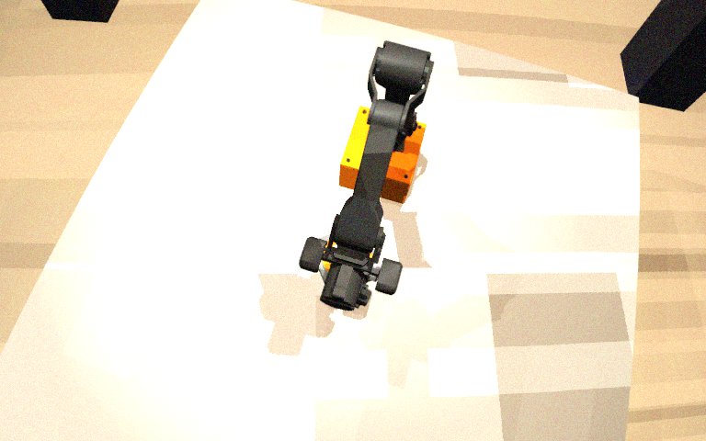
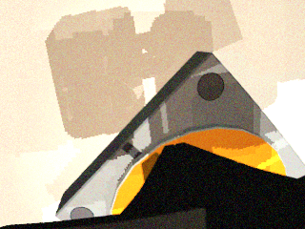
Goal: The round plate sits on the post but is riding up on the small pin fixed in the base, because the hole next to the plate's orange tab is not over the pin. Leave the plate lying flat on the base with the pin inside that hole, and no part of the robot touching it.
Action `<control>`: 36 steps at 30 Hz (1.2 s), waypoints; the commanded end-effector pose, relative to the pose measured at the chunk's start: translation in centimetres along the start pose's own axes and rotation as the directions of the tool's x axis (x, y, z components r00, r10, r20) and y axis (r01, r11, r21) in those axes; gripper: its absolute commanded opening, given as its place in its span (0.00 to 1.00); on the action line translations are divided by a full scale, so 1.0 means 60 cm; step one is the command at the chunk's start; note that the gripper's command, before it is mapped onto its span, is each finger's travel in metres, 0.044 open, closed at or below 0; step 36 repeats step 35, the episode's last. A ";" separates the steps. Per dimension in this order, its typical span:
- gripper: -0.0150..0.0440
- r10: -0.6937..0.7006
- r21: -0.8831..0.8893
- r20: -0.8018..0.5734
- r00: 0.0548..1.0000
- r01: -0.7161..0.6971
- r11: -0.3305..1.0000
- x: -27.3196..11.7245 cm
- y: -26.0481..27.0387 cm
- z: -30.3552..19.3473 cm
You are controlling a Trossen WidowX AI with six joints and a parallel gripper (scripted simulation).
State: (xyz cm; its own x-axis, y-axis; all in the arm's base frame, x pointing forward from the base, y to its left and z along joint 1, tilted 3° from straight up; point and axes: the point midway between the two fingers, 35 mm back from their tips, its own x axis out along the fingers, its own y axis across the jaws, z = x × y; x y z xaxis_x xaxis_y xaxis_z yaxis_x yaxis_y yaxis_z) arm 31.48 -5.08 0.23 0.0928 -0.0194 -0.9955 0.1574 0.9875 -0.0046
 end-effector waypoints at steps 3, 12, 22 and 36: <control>0.25 0.007 0.000 -0.006 1.000 -0.007 1.000 0.004 0.010 -0.005; 0.25 0.006 0.000 -0.006 1.000 -0.006 1.000 -0.066 0.006 -0.010; 0.25 0.001 0.001 -0.010 1.000 0.000 1.000 -0.063 0.004 -0.013; 0.25 0.001 0.001 -0.010 1.000 0.000 1.000 -0.063 0.004 -0.013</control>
